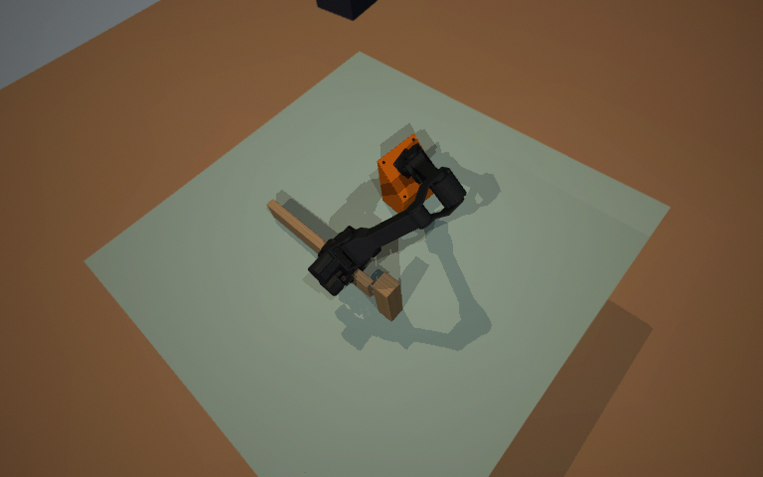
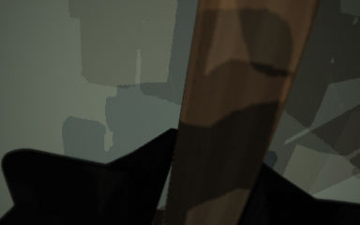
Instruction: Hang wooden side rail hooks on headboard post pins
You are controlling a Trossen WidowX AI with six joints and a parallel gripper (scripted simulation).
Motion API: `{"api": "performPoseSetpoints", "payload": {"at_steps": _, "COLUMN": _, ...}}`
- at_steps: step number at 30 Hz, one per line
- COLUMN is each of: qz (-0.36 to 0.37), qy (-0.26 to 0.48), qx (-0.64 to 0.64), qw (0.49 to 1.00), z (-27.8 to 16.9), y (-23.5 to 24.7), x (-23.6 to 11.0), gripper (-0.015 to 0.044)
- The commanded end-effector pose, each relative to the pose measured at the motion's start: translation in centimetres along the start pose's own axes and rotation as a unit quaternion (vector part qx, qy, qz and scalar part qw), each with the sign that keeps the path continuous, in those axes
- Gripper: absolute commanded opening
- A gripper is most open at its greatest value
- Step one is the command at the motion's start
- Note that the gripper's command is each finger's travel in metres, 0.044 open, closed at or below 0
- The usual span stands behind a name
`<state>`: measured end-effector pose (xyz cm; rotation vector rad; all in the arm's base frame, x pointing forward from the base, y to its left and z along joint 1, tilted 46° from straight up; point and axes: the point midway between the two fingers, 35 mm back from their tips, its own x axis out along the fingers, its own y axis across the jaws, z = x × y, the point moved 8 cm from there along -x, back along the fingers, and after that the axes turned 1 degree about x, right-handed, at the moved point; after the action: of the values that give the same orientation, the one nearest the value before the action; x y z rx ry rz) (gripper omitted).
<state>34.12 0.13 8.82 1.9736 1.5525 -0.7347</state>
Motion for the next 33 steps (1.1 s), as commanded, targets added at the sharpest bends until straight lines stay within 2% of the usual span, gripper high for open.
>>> {"api": "performPoseSetpoints", "payload": {"at_steps": 1, "qz": 0.003, "qy": 0.000, "qx": 0.007, "qw": 1.000, "z": 0.18, "y": 0.04, "x": -0.43, "gripper": 0.0000}}
{"api": "performPoseSetpoints", "payload": {"at_steps": 33, "qz": 0.003, "qy": 0.000, "qx": 0.007, "qw": 1.000, "z": 0.18, "y": 0.04, "x": -0.96, "gripper": 0.0000}}
